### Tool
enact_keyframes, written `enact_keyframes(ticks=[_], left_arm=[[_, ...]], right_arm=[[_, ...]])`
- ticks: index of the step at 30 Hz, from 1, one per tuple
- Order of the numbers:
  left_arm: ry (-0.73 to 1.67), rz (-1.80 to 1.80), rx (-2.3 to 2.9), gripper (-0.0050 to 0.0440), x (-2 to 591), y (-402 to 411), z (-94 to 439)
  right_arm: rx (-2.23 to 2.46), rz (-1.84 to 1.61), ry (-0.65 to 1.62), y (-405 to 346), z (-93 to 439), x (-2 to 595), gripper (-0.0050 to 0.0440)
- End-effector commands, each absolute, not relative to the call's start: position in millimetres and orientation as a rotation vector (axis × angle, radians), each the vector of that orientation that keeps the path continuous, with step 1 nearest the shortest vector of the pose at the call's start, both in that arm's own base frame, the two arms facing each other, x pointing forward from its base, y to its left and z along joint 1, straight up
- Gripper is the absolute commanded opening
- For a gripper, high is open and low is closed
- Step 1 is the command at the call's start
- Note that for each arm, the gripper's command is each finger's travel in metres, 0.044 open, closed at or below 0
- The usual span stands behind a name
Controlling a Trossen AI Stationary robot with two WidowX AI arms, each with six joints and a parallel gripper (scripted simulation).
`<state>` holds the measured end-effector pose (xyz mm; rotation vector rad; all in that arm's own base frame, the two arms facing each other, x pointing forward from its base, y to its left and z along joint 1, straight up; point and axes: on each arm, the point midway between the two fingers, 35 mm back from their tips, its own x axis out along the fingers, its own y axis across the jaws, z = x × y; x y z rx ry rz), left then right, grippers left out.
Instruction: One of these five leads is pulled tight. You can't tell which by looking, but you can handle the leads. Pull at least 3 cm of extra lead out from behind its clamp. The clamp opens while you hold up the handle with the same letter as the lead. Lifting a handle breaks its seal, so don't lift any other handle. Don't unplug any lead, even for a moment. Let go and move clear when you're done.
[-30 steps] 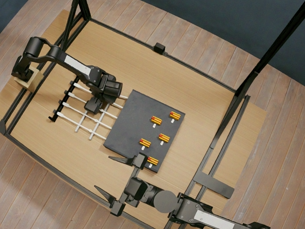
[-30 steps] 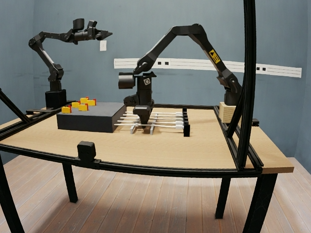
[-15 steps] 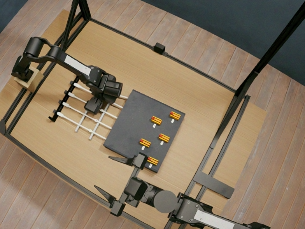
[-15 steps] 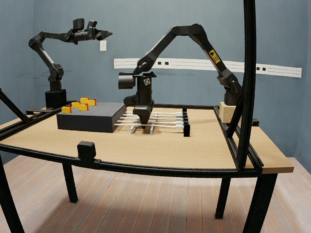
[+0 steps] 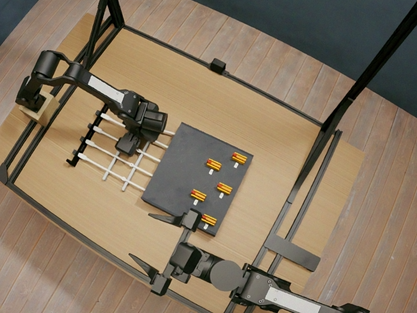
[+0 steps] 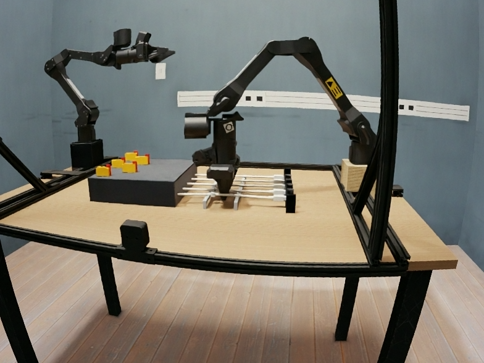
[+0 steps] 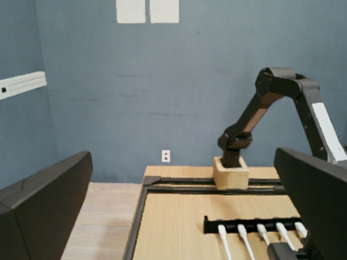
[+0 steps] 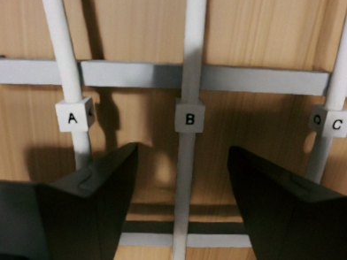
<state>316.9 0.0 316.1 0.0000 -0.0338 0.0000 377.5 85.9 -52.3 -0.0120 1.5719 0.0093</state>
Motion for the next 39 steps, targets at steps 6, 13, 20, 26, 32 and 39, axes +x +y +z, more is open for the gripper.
enact_keyframes(ticks=[6, 13, 20, 26, 32, 39], left_arm=[[-0.05, 0.0, 0.0, 0.044, 315.8, 0.0, 322.7], [-0.05, 0.0, 0.0, 0.044, 315.8, 0.0, 322.7], [-0.05, 0.0, 0.0, 0.044, 315.8, 0.0, 322.7], [-0.05, 0.0, 0.0, 0.044, 315.8, 0.0, 322.7], [-0.05, 0.0, 0.0, 0.044, 315.8, 0.0, 322.7], [-0.05, 0.0, 0.0, 0.044, 315.8, 0.0, 322.7]], right_arm=[[-0.013, 0.013, 1.571, 86.7, -53.1, 378.1, 0.0209], [-0.013, 0.013, 1.571, 86.7, -53.1, 378.1, 0.0209], [-0.013, 0.013, 1.571, 86.7, -53.1, 378.1, 0.0209], [-0.008, 0.013, 1.548, 87.1, -44.2, 382.5, -0.005], [-0.008, 0.013, 1.548, 87.1, -44.2, 382.5, -0.005], [-0.008, 0.013, 1.548, 87.1, -44.2, 382.5, -0.005]])
